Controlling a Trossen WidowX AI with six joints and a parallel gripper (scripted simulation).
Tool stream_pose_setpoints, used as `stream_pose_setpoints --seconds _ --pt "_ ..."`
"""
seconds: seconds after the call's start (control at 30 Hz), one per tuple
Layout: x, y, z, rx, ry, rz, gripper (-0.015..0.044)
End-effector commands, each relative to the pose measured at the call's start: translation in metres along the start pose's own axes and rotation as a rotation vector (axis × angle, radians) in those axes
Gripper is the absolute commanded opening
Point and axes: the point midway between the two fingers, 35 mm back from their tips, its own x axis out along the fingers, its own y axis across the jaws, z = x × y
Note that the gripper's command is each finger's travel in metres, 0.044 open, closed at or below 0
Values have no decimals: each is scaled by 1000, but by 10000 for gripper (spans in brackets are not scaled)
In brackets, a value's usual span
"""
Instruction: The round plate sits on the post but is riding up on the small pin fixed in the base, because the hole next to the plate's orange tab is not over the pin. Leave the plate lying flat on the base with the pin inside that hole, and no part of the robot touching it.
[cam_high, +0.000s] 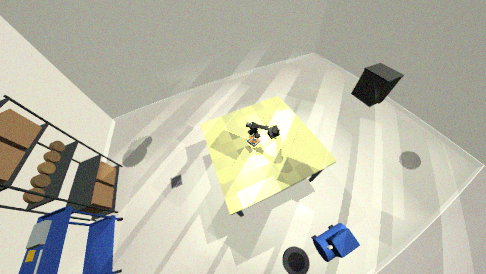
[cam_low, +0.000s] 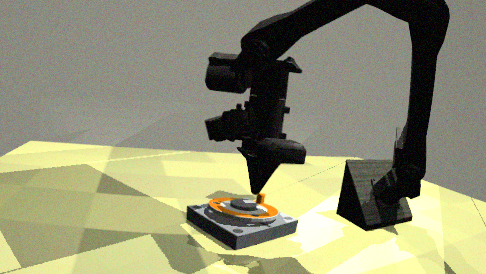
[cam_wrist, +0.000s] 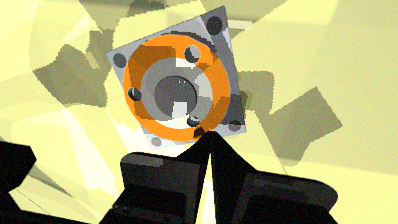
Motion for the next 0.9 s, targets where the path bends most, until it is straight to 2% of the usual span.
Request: stream_pose_setpoints --seconds 0.0,0.87 --pt "3 4 -7 7 17 11 0" --pt "3 19 -15 8 17 12 0"
